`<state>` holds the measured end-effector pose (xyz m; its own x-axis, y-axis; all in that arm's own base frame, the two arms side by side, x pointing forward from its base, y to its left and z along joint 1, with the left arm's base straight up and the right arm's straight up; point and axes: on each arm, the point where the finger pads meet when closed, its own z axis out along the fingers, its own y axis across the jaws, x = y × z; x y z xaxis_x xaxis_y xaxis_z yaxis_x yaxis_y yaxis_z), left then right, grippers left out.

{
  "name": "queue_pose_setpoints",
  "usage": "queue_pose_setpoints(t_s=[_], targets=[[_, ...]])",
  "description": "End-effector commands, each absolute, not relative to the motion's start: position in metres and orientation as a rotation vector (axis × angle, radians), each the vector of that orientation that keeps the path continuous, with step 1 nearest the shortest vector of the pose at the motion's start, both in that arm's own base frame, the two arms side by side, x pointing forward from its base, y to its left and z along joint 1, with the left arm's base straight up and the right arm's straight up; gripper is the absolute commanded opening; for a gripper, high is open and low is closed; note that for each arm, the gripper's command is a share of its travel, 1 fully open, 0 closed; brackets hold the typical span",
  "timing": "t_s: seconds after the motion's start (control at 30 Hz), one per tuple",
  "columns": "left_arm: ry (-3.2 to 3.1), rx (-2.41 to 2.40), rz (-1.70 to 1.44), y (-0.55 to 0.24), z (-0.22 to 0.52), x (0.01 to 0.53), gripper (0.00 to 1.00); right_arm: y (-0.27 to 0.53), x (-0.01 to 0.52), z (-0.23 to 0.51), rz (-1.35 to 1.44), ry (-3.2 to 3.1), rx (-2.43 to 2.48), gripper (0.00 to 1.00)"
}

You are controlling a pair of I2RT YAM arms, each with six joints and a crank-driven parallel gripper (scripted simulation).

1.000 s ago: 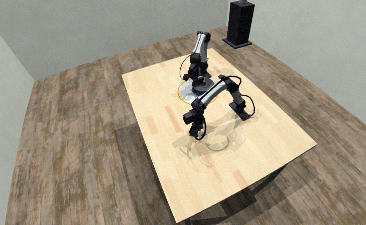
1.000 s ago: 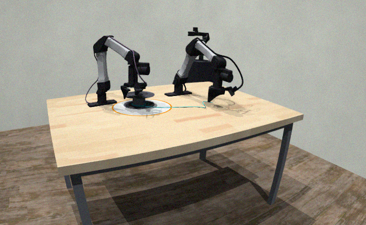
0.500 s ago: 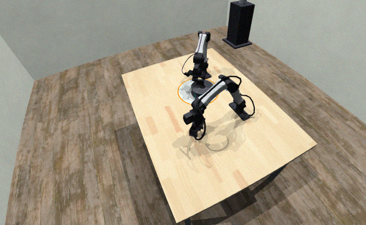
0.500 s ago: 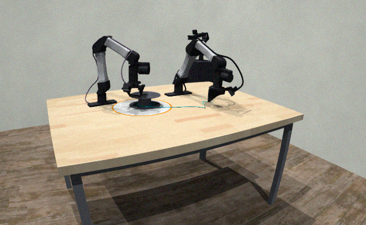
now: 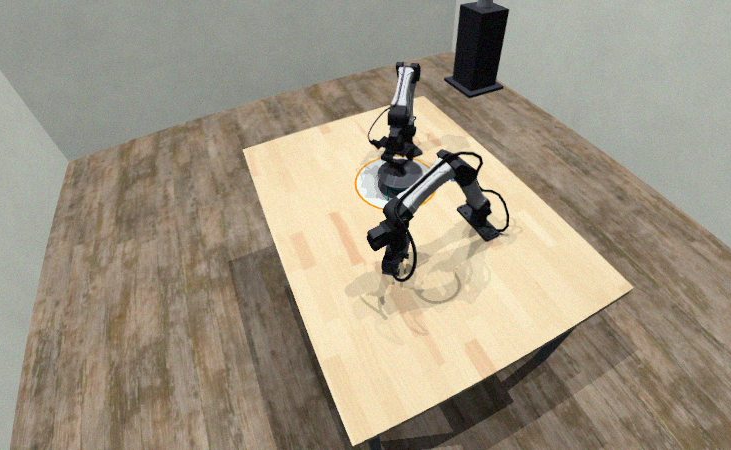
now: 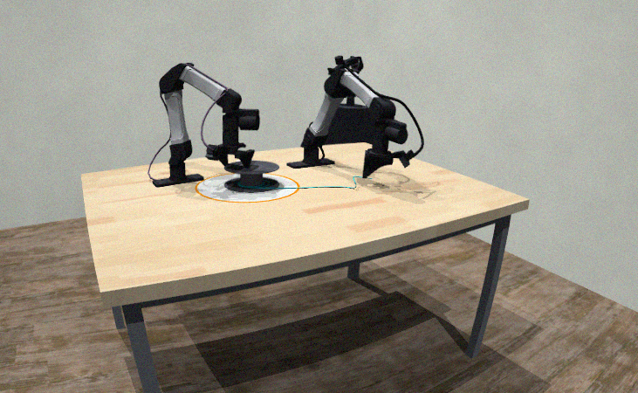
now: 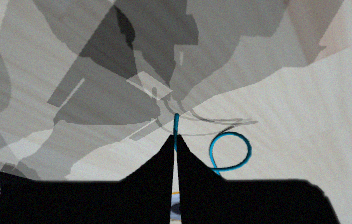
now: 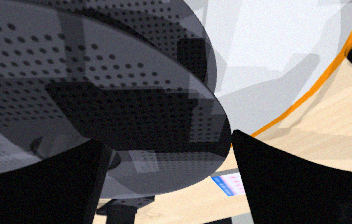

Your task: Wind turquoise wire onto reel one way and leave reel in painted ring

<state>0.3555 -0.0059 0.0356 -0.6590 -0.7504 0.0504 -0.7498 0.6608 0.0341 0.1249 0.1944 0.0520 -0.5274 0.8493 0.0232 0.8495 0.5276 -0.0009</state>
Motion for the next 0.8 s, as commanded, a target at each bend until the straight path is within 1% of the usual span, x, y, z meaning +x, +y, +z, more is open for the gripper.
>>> queue_pose_setpoints(t_s=[0.0, 0.3, 0.4, 0.6, 0.67, 0.77], targets=[[-2.845, 1.319, 0.006, -0.007, 0.056, 0.365, 0.0, 0.197, 0.128, 0.055, 0.0, -2.716, -1.579, 1.0], [-2.849, 1.311, 0.006, -0.007, 0.058, 0.368, 0.0, 0.192, 0.133, 0.11, 0.0, -2.716, -1.579, 1.0], [-2.848, 1.313, 0.006, -0.007, 0.058, 0.369, 0.0, 0.192, 0.127, 0.11, 0.0, -2.72, -1.572, 1.0], [-2.847, 1.316, 0.006, -0.007, 0.057, 0.369, 0.0, 0.19, 0.136, 0.105, 0.0, -2.798, -1.429, 1.0], [-2.847, 1.316, 0.006, -0.007, 0.056, 0.368, 0.0, 0.189, 0.145, 0.103, 0.0, -2.879, -1.258, 1.0], [-2.847, 1.316, 0.006, -0.007, 0.054, 0.368, 0.0, 0.19, 0.163, 0.1, 0.0, -3.019, -0.87, 1.0]])
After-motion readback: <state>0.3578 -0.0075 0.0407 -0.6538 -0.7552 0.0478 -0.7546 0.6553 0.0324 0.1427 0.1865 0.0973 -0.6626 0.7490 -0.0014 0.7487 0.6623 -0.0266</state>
